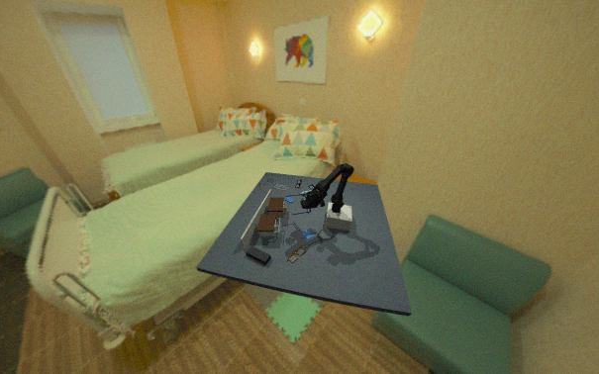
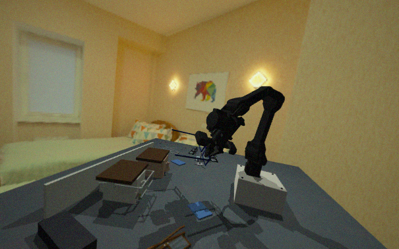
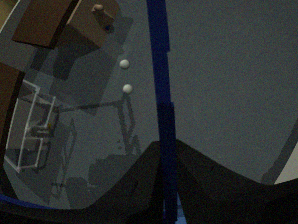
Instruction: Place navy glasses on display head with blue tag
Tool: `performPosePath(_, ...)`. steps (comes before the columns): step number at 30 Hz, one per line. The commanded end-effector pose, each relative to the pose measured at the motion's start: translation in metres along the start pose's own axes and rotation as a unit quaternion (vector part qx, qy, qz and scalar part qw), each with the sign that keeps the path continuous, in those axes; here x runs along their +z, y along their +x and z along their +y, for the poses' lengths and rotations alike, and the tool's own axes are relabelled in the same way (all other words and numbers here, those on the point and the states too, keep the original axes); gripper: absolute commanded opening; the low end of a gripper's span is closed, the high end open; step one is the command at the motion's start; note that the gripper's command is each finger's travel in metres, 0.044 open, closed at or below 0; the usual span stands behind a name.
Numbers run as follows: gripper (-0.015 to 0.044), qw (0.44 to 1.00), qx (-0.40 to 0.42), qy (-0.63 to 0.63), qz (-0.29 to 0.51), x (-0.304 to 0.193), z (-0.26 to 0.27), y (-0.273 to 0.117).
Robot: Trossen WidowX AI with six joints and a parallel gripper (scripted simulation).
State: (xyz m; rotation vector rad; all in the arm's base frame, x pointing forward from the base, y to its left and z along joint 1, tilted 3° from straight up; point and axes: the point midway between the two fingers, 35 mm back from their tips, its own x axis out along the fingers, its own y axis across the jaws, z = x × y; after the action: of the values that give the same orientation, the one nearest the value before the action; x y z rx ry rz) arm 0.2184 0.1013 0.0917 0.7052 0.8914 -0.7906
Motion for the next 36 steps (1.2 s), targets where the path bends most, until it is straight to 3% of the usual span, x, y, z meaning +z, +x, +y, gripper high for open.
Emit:
performPosePath(1,0.0,0.999,0.019,0.046,-0.008,-0.005,0.001,-0.007)
performPosePath(28,0.0,0.916,0.158,0.367,0.036,-0.046,0.0,-0.057)
performPosePath(36,0.0,0.92,0.153,0.358,0.035,-0.047,0.0,-0.056)
